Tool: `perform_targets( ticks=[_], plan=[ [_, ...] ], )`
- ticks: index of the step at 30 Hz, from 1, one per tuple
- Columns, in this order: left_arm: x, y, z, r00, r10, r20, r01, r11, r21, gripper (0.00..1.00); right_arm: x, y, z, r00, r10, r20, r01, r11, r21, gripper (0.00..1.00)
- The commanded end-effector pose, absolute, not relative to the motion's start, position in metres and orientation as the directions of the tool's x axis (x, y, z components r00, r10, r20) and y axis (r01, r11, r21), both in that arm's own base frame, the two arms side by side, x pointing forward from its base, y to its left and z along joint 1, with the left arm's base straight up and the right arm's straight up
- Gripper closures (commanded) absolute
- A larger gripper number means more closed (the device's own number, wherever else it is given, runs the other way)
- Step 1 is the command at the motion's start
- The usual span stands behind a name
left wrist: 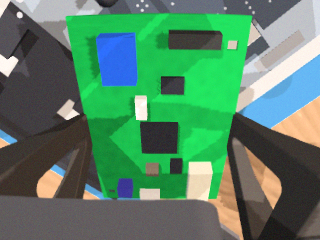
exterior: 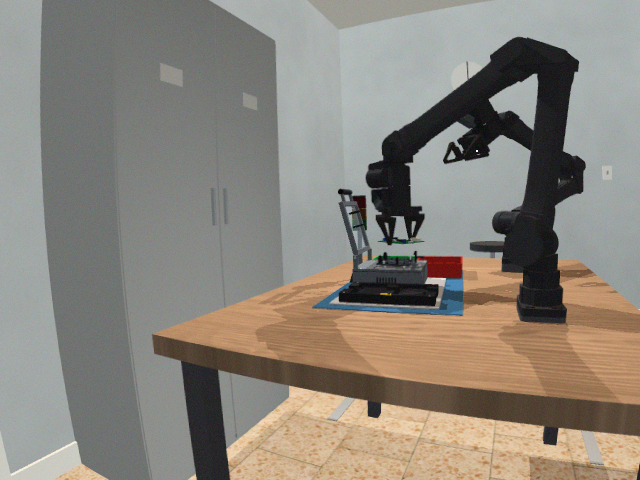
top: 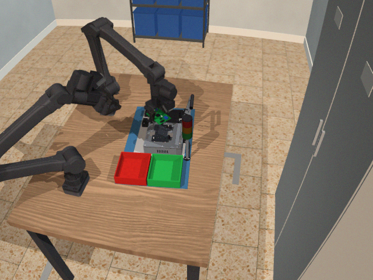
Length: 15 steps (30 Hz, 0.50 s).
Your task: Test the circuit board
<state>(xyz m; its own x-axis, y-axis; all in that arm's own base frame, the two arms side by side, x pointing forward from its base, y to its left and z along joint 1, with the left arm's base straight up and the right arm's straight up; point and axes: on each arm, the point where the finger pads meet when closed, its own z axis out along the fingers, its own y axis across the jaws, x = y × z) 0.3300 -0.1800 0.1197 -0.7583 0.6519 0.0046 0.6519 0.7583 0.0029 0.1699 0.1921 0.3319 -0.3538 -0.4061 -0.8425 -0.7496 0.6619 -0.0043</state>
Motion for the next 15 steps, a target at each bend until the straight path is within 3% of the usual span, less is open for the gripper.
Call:
perform_targets(
  ticks=[1, 11, 15],
  plan=[
    [0.348, -0.204, 0.139, -0.568, 0.823, -0.027, 0.823, 0.568, 0.013, 0.32, 0.170, 0.189, 0.365, -0.334, -0.360, -0.871, -0.742, 0.671, 0.008, 0.00],
    [0.353, -0.227, 0.137, -0.166, 0.986, -0.015, 0.986, 0.167, 0.025, 0.32, 0.170, 0.189, 0.365, -0.335, -0.360, -0.871, -0.742, 0.671, 0.008, 0.00],
    [0.354, -0.233, 0.137, -0.083, 0.996, -0.012, 0.996, 0.084, 0.026, 0.32, 0.170, 0.189, 0.365, -0.335, -0.360, -0.871, -0.742, 0.671, 0.008, 0.00]
  ],
)
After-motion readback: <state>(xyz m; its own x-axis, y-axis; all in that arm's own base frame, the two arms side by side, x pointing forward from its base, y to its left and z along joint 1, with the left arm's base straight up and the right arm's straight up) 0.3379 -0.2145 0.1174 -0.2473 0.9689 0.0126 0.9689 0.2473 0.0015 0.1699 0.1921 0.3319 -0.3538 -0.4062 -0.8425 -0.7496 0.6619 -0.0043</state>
